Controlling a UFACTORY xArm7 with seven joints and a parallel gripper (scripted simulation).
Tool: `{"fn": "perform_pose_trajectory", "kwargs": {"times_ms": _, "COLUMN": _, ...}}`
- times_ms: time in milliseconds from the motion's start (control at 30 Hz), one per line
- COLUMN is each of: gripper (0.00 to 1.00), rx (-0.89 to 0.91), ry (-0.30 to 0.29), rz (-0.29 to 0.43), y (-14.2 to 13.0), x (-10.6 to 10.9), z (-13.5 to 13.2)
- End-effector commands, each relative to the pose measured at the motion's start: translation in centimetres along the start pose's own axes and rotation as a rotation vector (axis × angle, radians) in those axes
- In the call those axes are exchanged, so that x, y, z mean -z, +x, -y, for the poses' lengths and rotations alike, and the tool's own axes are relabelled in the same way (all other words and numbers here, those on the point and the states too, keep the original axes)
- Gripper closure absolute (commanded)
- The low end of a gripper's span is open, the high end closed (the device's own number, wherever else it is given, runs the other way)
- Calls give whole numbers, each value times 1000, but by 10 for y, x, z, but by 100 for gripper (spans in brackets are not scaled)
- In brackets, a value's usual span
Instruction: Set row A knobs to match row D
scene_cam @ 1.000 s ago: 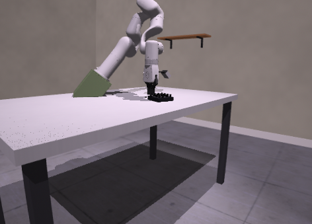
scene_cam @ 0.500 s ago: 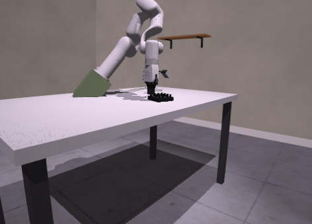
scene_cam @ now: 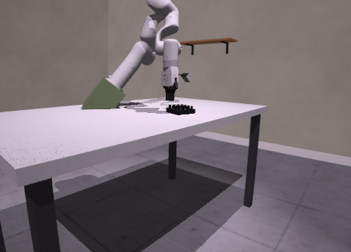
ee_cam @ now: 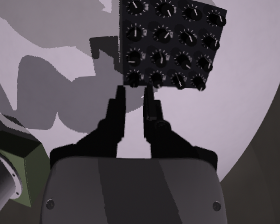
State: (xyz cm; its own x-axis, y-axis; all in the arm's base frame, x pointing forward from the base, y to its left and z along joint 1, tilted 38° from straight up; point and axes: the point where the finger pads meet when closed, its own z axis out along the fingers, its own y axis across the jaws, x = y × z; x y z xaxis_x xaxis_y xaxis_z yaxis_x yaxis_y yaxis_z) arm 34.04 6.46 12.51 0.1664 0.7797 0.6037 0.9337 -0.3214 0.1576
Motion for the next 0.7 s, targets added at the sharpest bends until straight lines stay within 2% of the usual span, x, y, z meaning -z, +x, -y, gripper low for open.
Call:
{"fn": "perform_pose_trajectory", "kwargs": {"times_ms": 0, "gripper": 81, "rx": -1, "ry": 2, "rz": 1, "y": 1, "x": 5, "z": 0}}
{"fn": "perform_pose_trajectory", "kwargs": {"times_ms": 533, "gripper": 81, "rx": 4, "ry": 2, "rz": 1, "y": 1, "x": 6, "z": 0}}
{"fn": "perform_pose_trajectory", "kwargs": {"times_ms": 667, "gripper": 81, "rx": 109, "ry": 2, "rz": 2, "y": 2, "x": 7, "z": 0}}
